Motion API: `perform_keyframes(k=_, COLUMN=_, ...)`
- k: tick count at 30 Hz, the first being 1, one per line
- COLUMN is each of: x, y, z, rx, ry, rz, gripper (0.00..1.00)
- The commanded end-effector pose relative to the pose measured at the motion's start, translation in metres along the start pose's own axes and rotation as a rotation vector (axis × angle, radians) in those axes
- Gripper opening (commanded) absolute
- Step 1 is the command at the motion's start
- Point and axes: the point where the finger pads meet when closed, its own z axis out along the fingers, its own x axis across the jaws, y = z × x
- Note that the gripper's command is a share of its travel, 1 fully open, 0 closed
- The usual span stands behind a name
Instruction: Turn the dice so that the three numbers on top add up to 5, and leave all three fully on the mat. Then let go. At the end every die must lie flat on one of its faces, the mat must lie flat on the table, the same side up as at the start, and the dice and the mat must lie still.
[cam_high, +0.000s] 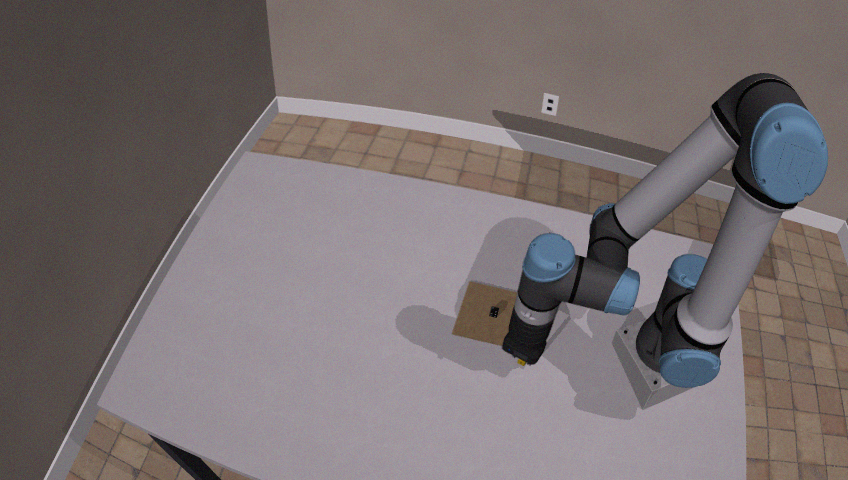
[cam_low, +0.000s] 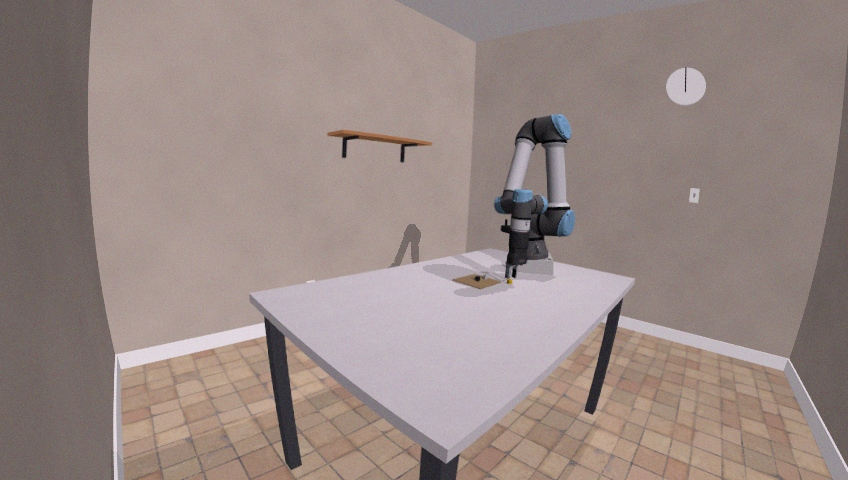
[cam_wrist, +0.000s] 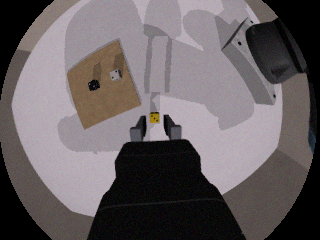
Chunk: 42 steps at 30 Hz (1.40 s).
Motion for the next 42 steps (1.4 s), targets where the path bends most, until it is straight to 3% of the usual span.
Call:
perform_keyframes(k=1, x=0.000, y=0.000, z=0.000, rx=0.000, ry=-0.001, rz=0.000, gripper=0.64)
perform_keyframes(k=24, x=0.000, y=0.000, z=0.019, rx=0.000, ry=-0.001, rz=0.000, gripper=0.64)
perform_keyframes(k=42, x=0.000, y=0.000, z=0.020, rx=0.000, ry=-0.001, rz=0.000, gripper=0.64)
